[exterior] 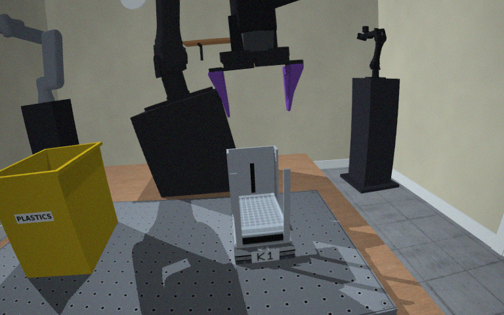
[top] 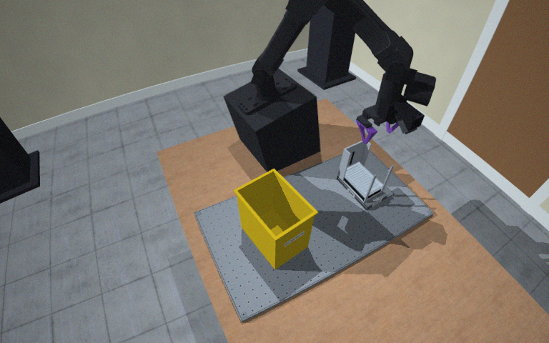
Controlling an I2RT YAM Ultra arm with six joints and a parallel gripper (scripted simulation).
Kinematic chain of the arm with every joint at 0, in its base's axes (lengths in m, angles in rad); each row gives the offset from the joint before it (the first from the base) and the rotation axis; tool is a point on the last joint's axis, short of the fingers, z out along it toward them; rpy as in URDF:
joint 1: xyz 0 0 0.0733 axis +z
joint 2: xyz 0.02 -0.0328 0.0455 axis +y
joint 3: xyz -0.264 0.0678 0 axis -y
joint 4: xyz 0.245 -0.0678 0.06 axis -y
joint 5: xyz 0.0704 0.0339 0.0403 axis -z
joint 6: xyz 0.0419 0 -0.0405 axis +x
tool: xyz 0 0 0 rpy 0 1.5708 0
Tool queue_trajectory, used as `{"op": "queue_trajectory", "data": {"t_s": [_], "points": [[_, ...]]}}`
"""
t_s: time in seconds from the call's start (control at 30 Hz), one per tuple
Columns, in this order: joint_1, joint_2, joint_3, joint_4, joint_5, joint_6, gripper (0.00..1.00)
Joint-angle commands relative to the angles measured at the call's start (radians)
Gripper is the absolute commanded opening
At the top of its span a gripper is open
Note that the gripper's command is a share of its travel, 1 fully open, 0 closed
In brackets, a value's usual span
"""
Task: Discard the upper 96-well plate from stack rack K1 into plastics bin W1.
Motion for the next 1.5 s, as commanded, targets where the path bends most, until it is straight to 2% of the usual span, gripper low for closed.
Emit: {"op": "queue_trajectory", "data": {"t_s": [0.0,1.27,1.47], "points": [[-0.002,-0.009,0.021,-0.033,0.046,-0.04,1.0],[-0.002,-0.009,0.021,-0.033,0.046,-0.04,1.0],[-0.007,0.006,0.002,0.002,0.046,-0.045,1.0]]}}
